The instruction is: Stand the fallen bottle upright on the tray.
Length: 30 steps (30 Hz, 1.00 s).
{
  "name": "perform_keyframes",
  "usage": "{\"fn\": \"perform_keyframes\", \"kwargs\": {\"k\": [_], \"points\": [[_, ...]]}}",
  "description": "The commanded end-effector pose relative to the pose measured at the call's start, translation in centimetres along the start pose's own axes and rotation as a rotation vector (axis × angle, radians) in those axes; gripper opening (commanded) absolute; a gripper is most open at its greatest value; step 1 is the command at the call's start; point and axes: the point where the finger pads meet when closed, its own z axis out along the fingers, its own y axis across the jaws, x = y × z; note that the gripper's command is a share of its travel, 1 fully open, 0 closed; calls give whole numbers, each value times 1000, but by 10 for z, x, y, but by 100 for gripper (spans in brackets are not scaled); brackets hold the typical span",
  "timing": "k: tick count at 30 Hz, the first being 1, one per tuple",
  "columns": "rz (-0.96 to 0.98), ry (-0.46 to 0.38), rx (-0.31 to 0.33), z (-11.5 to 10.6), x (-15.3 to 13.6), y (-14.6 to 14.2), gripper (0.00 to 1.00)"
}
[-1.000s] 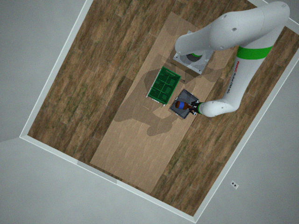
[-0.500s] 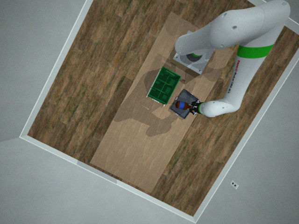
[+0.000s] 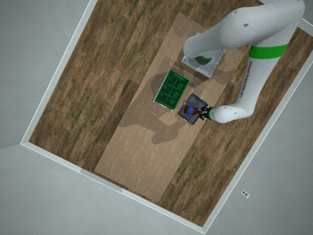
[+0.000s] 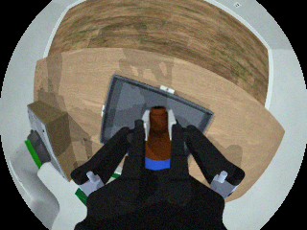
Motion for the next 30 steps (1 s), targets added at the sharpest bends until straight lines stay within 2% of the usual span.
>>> {"fn": "perform_keyframes", "kwargs": {"k": [1,30], "points": [[0,0,0,-4,0,0,0],[0,0,0,-45,0,0,0]]}}
